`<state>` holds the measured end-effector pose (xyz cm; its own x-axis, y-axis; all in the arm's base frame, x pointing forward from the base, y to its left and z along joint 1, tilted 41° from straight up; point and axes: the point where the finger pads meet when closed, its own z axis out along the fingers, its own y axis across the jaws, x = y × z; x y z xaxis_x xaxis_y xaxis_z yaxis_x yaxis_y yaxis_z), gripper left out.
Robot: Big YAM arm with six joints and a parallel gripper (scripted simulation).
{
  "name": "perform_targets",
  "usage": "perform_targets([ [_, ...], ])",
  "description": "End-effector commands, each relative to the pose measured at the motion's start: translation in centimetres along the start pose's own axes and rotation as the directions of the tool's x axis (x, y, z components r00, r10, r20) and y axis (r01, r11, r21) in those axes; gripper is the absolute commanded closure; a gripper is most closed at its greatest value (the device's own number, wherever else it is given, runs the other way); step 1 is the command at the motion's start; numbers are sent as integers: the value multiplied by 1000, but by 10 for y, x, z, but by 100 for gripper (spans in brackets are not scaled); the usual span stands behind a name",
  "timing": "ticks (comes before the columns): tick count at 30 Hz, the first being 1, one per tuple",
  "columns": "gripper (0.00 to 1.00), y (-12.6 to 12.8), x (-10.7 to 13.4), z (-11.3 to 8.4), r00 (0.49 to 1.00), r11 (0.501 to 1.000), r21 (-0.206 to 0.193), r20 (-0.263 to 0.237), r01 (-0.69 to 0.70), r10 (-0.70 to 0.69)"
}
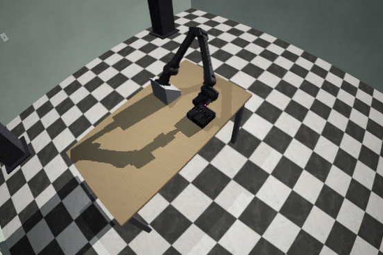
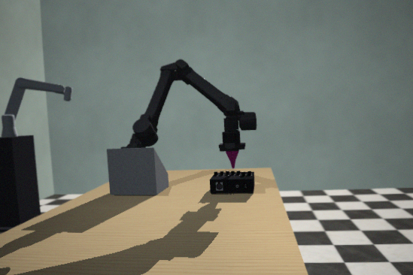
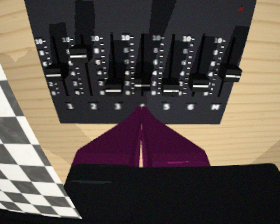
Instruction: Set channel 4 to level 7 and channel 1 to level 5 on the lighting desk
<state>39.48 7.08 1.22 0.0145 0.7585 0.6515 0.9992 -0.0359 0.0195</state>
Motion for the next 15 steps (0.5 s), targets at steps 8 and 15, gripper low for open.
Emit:
perform_targets([
  [8, 100, 3, 1, 2, 1000, 1000, -7, -1, 3, -3],
  [15, 100, 2, 1, 2, 1000, 1000, -7, -1, 3, -3],
])
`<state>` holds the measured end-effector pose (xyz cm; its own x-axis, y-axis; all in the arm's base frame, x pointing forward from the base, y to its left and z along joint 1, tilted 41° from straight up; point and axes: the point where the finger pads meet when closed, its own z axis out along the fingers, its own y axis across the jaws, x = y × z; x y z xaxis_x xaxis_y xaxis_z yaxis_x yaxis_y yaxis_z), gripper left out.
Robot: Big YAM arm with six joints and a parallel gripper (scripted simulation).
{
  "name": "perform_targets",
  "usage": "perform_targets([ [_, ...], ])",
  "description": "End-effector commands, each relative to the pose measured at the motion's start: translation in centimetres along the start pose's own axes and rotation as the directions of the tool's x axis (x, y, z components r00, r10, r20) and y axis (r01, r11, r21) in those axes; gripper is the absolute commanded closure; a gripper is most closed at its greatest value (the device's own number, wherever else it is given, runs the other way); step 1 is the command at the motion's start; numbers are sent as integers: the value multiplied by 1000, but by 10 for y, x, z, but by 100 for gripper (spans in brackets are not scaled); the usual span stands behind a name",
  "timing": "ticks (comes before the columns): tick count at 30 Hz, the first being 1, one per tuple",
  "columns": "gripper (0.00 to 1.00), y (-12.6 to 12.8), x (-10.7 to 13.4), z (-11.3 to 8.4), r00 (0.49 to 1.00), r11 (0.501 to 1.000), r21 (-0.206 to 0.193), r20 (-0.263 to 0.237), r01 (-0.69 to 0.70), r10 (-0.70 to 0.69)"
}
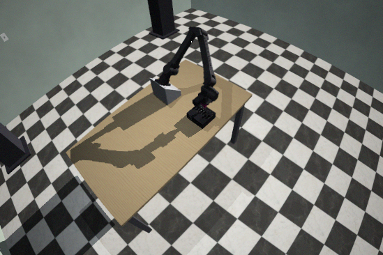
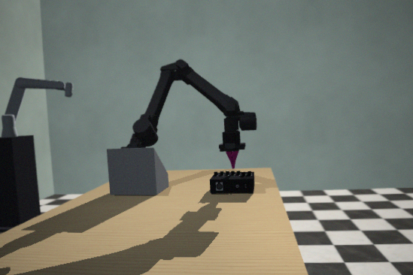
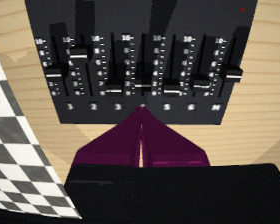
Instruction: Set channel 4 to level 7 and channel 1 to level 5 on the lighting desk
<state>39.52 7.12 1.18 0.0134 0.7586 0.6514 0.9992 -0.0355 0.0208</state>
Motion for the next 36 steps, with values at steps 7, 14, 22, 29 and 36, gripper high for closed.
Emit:
perform_targets([
  [7, 100, 2, 1, 2, 1000, 1000, -6, -1, 2, -2],
  [14, 100, 2, 1, 2, 1000, 1000, -6, -1, 2, -2],
  [22, 100, 2, 1, 2, 1000, 1000, -6, -1, 2, -2],
  [29, 100, 2, 1, 2, 1000, 1000, -6, -1, 2, -2],
  [36, 100, 6, 10, -4, 1000, 1000, -23, 0, 20, -20],
])
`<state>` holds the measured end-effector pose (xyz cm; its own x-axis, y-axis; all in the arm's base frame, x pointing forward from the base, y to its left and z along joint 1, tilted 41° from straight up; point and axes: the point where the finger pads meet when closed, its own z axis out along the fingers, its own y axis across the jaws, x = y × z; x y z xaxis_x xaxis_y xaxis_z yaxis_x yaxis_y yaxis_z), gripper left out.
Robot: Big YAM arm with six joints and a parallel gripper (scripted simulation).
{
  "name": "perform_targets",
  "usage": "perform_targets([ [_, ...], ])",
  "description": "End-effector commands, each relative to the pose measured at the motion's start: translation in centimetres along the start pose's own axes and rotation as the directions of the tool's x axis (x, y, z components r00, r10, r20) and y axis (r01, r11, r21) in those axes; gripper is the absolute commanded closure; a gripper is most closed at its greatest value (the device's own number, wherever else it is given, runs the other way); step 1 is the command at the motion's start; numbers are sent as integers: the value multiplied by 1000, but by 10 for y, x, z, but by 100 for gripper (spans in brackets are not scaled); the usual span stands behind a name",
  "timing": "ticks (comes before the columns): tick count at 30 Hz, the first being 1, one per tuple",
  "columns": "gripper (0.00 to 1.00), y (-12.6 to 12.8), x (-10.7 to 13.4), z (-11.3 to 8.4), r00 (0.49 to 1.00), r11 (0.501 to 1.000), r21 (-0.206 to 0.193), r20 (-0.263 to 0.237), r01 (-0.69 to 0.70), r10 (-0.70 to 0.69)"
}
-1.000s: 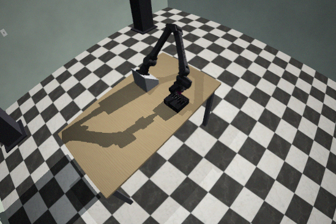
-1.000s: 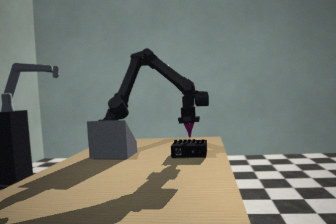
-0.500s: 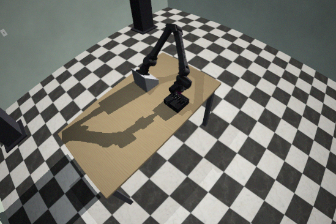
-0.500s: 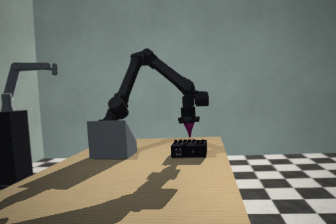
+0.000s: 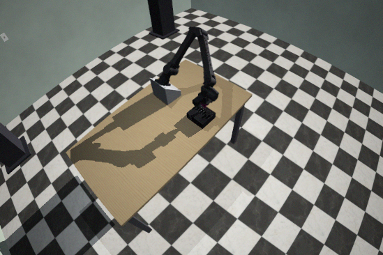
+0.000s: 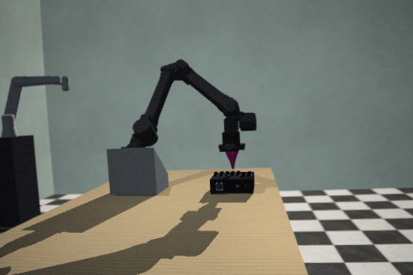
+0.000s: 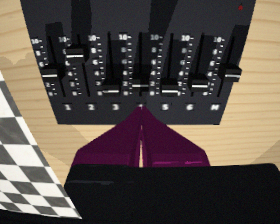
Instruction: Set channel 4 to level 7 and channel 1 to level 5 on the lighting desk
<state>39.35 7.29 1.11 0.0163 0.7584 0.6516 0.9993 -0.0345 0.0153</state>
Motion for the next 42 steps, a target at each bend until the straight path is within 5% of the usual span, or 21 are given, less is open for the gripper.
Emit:
perform_targets([
  [1, 100, 8, 9, -7, 1000, 999, -32, 1, 22, -22],
  [42, 100, 9, 10, -9, 1000, 999, -36, 1, 23, -23],
])
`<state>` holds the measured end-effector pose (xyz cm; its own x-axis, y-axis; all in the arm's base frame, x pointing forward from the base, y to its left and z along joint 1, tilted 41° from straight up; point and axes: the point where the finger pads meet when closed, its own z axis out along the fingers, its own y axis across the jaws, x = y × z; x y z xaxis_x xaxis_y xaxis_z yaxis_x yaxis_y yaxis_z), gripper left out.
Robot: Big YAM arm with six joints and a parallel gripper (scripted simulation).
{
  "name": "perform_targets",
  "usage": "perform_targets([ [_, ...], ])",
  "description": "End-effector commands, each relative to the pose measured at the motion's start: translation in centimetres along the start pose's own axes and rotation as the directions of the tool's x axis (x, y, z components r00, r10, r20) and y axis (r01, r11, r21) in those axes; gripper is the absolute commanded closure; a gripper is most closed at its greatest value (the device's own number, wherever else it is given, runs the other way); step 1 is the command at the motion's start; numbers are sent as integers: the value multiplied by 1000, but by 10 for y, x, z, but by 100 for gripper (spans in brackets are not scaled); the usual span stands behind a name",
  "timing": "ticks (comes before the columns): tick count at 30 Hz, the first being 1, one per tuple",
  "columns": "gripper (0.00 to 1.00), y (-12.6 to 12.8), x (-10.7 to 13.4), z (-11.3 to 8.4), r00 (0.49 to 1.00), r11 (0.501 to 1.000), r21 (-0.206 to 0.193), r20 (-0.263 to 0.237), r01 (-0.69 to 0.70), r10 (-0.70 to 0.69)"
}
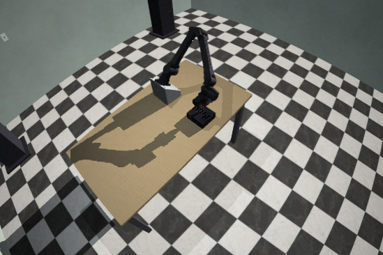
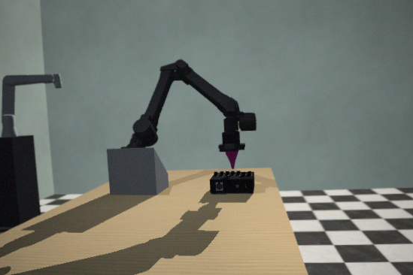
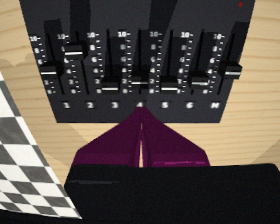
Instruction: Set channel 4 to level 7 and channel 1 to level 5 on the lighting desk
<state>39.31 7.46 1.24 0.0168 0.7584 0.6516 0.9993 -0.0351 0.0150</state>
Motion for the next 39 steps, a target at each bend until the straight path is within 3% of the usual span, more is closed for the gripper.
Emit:
perform_targets([
  [1, 100, 10, 8, -9, 1000, 999, -36, 1, 24, -24],
  [39, 100, 20, 13, -13, 999, 998, -47, 2, 36, -36],
])
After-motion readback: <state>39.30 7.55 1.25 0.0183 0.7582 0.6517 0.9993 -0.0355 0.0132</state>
